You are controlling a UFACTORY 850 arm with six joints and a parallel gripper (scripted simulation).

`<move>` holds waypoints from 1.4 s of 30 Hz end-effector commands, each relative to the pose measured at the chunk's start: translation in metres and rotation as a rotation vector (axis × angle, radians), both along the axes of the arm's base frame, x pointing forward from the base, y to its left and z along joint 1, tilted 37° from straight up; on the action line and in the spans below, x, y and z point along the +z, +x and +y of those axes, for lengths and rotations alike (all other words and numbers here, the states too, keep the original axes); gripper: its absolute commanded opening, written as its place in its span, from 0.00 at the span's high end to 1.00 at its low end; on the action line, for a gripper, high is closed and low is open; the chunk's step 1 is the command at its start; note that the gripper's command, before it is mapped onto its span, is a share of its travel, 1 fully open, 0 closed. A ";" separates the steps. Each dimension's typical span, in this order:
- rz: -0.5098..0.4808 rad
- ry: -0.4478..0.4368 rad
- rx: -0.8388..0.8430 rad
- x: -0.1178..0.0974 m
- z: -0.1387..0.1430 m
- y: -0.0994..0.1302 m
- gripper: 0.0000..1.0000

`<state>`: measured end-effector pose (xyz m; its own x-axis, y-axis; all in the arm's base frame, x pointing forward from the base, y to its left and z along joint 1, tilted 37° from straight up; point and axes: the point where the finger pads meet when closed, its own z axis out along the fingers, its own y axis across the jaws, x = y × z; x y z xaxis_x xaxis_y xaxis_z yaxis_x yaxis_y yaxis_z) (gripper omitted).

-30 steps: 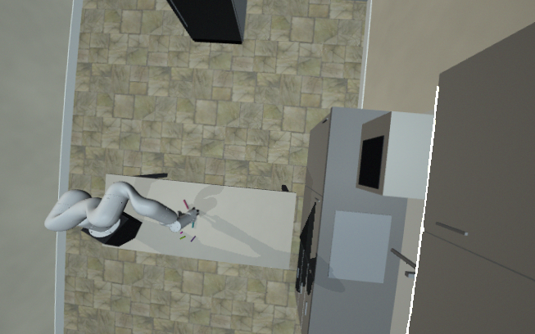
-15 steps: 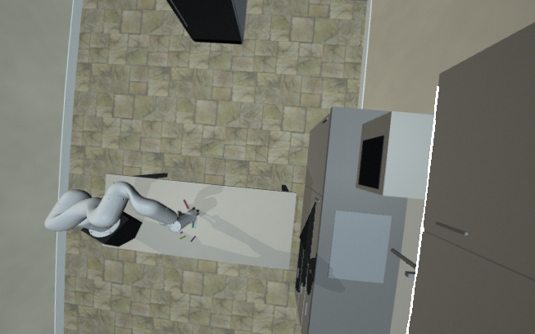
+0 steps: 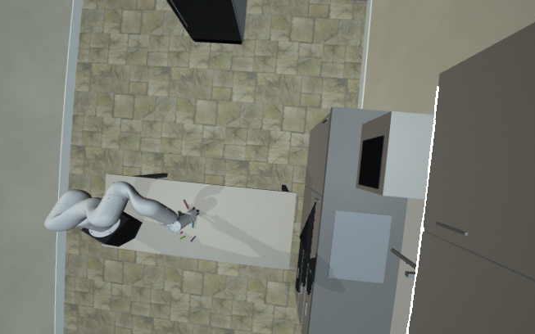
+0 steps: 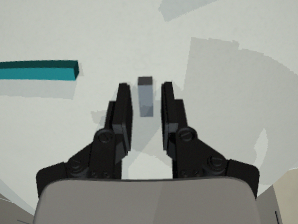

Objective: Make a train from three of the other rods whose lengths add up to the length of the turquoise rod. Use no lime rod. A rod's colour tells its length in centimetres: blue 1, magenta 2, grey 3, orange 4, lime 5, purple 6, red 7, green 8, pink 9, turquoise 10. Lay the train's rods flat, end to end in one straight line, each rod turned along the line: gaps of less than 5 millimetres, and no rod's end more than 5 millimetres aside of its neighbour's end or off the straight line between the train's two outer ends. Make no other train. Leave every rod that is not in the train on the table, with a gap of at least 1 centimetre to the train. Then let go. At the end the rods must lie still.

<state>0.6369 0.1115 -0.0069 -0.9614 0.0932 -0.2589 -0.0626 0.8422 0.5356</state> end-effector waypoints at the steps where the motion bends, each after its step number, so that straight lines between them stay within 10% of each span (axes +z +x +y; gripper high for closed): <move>1: -0.001 0.000 -0.001 0.001 0.000 0.001 0.76; 2: -0.001 0.000 -0.001 0.001 0.000 0.001 0.76; 3: -0.001 0.000 -0.001 0.001 0.000 0.001 0.96; 42: -0.001 0.000 -0.001 0.009 -0.006 -0.002 0.96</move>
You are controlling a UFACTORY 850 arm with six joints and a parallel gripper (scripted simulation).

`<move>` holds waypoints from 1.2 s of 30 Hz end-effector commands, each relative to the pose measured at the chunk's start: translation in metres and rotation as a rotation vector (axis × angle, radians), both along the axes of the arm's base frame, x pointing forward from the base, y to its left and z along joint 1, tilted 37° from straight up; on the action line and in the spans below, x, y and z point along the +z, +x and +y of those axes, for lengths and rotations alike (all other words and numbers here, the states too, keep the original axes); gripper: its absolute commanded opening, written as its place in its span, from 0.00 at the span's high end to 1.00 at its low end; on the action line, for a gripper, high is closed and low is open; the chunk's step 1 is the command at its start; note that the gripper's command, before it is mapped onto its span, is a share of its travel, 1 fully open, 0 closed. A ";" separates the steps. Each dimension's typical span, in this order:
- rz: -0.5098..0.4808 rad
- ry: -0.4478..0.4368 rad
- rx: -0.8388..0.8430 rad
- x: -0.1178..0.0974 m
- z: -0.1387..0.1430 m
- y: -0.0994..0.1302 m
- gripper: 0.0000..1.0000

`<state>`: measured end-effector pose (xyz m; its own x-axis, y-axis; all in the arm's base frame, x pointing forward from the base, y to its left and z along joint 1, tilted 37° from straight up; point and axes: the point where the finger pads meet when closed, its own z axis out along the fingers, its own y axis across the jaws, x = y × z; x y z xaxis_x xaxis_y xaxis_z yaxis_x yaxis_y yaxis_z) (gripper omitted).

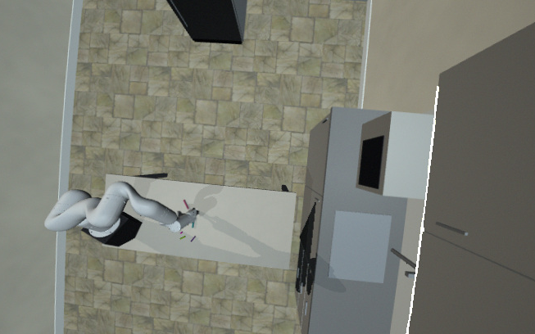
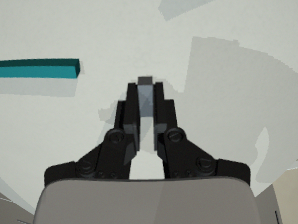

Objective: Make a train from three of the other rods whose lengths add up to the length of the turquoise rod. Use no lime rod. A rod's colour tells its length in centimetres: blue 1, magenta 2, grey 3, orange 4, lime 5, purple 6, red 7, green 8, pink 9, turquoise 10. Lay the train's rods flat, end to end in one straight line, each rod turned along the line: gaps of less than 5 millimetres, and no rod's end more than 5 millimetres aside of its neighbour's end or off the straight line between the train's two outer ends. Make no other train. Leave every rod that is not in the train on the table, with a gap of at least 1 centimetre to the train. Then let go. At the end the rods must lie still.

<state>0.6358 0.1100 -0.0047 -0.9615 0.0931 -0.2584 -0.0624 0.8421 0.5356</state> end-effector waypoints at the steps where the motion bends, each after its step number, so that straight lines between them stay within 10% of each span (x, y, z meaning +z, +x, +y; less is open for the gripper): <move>1: -0.002 0.000 -0.001 0.011 -0.007 -0.003 0.96; 18: -0.002 0.000 -0.001 0.078 -0.052 -0.025 0.96; 29: 0.003 0.002 -0.008 0.078 -0.053 -0.026 0.96; 36: 0.180 0.087 -0.270 0.031 -0.103 -0.065 0.96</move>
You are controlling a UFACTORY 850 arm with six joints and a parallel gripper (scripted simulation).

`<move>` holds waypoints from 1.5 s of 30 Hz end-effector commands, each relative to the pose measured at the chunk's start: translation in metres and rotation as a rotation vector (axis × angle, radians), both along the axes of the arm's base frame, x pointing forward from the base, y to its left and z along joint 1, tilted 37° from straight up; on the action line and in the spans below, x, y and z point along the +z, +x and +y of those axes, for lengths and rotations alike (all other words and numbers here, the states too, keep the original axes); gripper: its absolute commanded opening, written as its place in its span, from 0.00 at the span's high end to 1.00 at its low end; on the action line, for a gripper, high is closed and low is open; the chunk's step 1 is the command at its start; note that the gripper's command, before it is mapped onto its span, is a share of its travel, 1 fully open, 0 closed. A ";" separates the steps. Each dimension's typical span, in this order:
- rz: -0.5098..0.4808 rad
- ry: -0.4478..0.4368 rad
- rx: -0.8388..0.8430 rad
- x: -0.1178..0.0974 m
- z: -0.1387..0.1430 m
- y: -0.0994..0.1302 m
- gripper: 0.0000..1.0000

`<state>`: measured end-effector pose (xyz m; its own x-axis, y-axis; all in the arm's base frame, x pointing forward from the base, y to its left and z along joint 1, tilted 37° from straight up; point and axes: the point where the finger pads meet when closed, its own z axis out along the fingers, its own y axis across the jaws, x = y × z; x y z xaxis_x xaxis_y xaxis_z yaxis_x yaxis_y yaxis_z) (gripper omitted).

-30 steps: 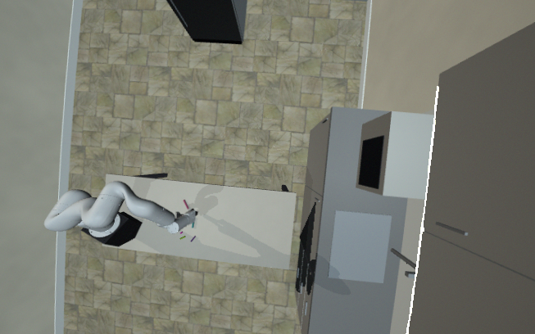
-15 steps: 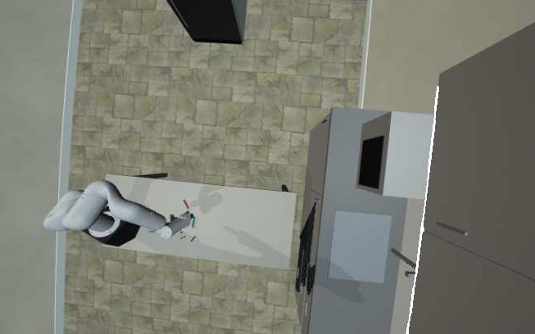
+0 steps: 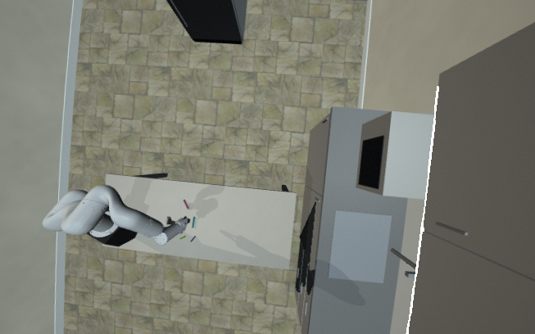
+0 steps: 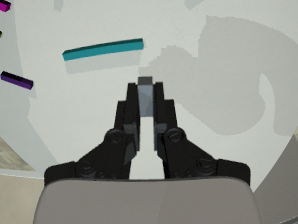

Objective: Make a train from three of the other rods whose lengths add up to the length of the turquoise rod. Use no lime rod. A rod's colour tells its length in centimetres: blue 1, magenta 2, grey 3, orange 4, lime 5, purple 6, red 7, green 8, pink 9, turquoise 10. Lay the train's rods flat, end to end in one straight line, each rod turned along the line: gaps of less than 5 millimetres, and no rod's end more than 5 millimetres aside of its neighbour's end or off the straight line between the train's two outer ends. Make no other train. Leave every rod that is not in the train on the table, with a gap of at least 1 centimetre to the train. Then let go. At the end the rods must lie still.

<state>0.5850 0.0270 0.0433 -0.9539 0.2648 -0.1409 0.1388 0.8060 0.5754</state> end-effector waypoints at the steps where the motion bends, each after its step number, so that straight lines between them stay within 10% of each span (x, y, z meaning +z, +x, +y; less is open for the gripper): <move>1: 0.089 0.044 -0.134 -0.022 -0.026 -0.020 0.96; 12: 0.284 0.147 -0.437 -0.068 -0.070 -0.073 0.96; 45: 0.285 0.148 -0.439 -0.105 -0.046 -0.061 0.96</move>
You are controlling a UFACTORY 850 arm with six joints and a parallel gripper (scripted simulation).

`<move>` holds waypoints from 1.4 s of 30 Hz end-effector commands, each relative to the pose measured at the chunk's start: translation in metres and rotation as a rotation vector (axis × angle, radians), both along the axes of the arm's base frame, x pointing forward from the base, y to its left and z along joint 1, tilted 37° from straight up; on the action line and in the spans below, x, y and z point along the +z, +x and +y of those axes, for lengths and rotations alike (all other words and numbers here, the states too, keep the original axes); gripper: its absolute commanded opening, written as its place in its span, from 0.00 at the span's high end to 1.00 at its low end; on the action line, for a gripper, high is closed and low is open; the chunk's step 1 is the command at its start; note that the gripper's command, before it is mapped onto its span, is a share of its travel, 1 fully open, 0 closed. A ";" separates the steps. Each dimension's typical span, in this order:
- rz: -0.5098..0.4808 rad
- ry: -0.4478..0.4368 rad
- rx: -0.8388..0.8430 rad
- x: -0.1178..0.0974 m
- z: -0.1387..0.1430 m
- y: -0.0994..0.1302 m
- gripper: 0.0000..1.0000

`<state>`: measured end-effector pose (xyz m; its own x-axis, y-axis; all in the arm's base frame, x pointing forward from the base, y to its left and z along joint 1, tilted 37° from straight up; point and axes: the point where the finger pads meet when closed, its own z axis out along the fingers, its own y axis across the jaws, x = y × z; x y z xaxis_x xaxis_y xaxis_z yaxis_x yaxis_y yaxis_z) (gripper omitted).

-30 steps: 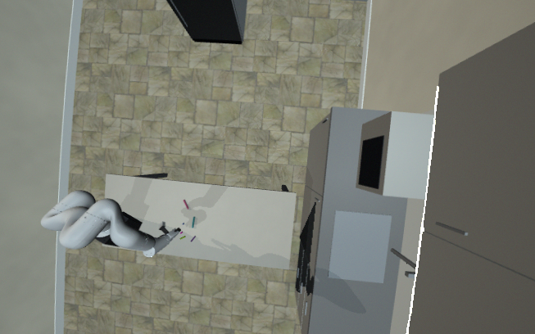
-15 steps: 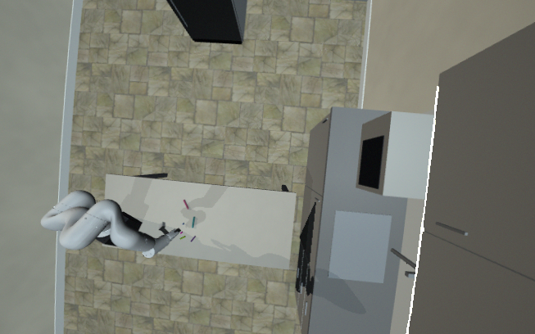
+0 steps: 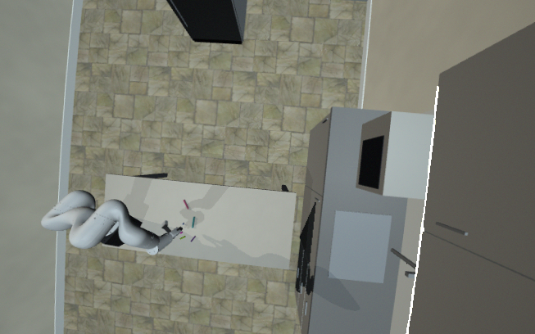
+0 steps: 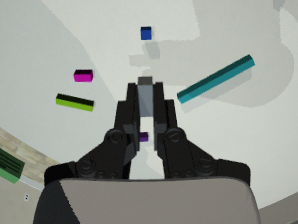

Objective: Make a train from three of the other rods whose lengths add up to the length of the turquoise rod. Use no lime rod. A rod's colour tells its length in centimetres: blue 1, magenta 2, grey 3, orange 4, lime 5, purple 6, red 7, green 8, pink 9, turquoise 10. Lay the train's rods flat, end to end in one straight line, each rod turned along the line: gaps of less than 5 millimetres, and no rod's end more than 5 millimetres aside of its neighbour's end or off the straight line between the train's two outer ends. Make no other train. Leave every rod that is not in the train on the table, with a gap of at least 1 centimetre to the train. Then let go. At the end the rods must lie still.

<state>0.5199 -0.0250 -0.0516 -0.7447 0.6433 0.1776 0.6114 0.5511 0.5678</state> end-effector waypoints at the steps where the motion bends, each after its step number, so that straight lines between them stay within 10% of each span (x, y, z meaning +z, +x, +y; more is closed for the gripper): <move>1: -0.002 0.000 -0.001 -0.014 0.009 0.006 0.96; 42: -0.002 0.000 -0.001 -0.044 0.029 0.016 0.96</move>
